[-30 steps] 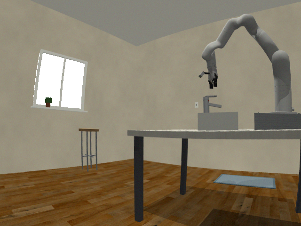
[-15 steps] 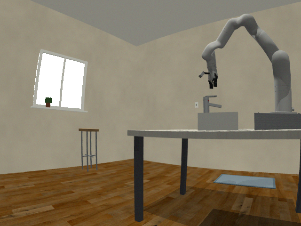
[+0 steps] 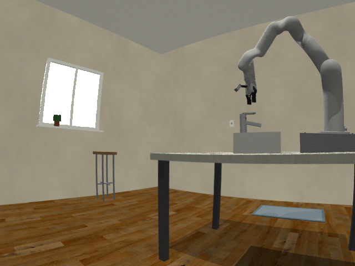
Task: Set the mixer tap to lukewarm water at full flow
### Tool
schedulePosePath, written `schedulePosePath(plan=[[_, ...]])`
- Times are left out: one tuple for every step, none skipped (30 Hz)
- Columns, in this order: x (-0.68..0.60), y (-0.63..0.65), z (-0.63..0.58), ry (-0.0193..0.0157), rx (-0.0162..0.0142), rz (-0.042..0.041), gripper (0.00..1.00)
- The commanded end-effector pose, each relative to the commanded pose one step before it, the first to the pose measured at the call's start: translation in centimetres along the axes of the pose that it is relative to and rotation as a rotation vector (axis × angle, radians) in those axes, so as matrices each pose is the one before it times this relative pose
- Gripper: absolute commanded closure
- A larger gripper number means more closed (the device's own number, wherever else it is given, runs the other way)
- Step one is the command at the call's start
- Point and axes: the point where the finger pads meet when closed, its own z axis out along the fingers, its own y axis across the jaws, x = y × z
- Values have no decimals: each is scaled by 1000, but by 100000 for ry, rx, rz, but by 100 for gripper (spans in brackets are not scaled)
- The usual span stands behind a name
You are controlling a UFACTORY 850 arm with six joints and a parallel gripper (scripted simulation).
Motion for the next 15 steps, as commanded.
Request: schedulePosePath(plan=[[47,56,27,133,-167,-3,28],[0,0,56,-1,1,0,28],[0,0,64,-1,1,0,28],[0,0,73,-1,1,0,28],[0,0,81,-1,1,0,28],[0,0,89,0,0,0,28],[0,0,97,0,0,0,28],[0,0,0,0,0,0,28],[0,0,0,0,0,0,28],[0,0,105,0,0,0,28],[0,0,113,0,0,0,28],[0,0,121,0,0,0,28],[1,1,128,0,0,0,28],[0,0,135,0,0,0,28],[0,0,141,0,0,0,28]])
